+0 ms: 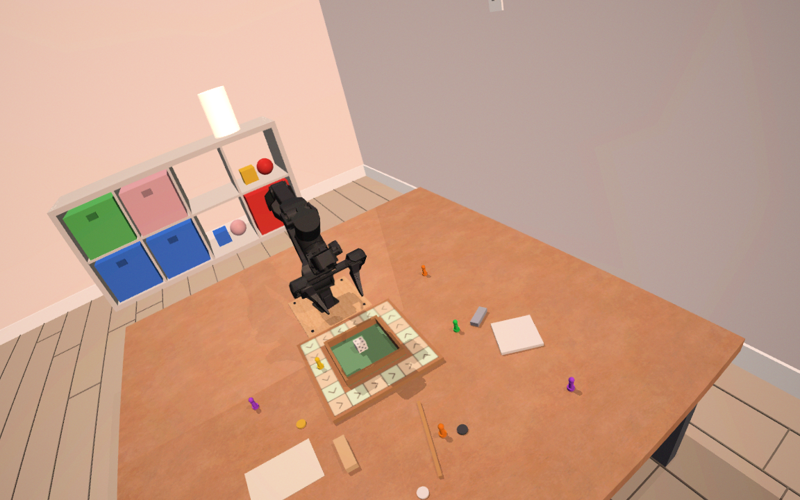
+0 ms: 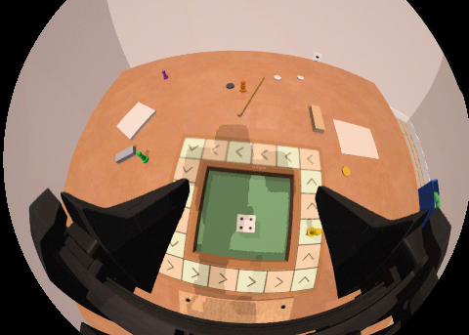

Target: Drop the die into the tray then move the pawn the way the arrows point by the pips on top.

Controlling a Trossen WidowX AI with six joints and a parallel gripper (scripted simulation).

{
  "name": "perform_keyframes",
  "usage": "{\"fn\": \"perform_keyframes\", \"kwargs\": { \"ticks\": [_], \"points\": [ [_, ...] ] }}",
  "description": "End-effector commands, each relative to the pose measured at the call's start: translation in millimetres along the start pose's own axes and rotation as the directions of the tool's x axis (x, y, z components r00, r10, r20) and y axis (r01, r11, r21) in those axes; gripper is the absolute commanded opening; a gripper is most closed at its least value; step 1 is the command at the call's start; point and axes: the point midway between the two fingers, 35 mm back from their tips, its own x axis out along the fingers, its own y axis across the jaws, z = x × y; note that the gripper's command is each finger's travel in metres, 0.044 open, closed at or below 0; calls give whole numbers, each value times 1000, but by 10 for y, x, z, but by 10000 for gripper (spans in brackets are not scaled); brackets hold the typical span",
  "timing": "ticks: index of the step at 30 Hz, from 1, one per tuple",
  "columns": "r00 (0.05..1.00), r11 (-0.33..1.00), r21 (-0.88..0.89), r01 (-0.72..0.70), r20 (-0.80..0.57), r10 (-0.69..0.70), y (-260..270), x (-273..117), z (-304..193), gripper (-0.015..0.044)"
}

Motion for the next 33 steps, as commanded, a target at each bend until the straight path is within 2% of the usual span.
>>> {"fn": "perform_keyframes", "kwargs": {
  "ticks": [1, 6, 12, 14, 15, 16, 17, 19, 22, 26, 28, 33],
  "points": [
    [989, 1000, 0, -5, -151, 5, 5, 111, -35, 440],
    [915, 1000, 1, -4, -404, 5, 7, 278, -99, 440],
    [742, 1000, -3, -4, -670, 1, 11, 463, -193, 440],
    [694, 1000, -4, -5, -720, 0, 12, 501, -215, 440],
    [688, 1000, -4, -5, -726, 0, 12, 506, -218, 440],
    [756, 1000, 3, -5, -654, 6, 16, 455, -175, 440],
    [756, 1000, 3, -5, -654, 6, 16, 455, -175, 440],
    [752, 999, 42, 34, -659, 2, -72, 471, -195, 387],
    [730, 957, 204, 205, -683, -11, -447, 515, -308, 309],
    [697, 806, 405, 432, -716, -14, -956, 506, -532, 204],
    [687, 736, 459, 498, -727, -11, -1101, 493, -614, 200],
    [686, 726, 466, 506, -728, -10, -1116, 492, -623, 200]
  ]
}}
